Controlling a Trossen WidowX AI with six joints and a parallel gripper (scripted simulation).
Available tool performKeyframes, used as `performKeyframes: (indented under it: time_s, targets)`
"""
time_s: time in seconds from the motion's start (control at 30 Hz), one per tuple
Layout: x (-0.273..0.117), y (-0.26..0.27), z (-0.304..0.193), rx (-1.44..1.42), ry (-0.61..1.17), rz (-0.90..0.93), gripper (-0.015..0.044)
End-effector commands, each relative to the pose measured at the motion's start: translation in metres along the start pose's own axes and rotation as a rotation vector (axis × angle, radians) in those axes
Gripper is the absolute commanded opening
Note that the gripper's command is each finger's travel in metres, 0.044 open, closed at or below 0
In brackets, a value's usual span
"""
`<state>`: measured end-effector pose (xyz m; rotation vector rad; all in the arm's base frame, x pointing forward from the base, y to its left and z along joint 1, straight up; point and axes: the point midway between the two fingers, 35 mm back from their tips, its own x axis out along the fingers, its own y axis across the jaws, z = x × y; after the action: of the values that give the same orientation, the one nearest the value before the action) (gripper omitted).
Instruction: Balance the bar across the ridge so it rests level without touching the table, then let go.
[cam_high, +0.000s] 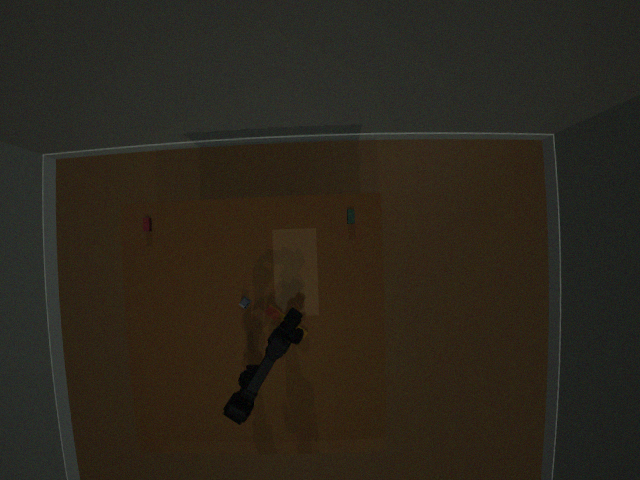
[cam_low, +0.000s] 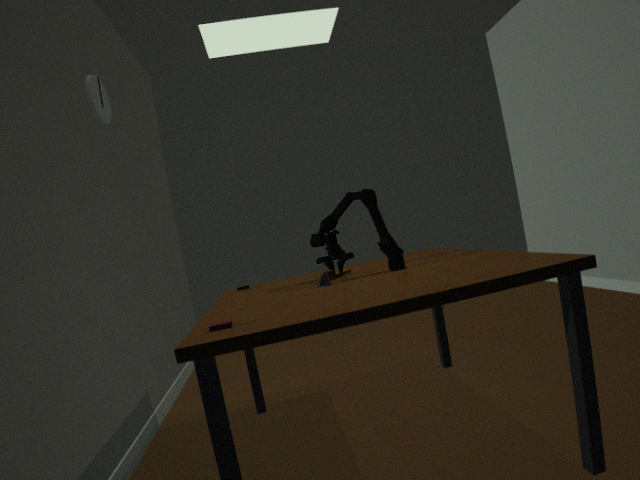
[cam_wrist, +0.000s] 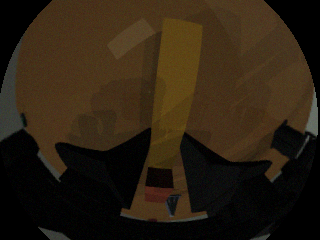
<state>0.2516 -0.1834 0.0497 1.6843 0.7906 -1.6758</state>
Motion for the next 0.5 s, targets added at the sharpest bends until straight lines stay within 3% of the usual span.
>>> performKeyframes:
  time_s: [0.0,0.47]
  targets:
    - [-0.01,0.003,0.0,0.0,0.001,0.007,0.0]
    - [-0.045,0.006,0.0,0.001,0.003,0.007,0.0]
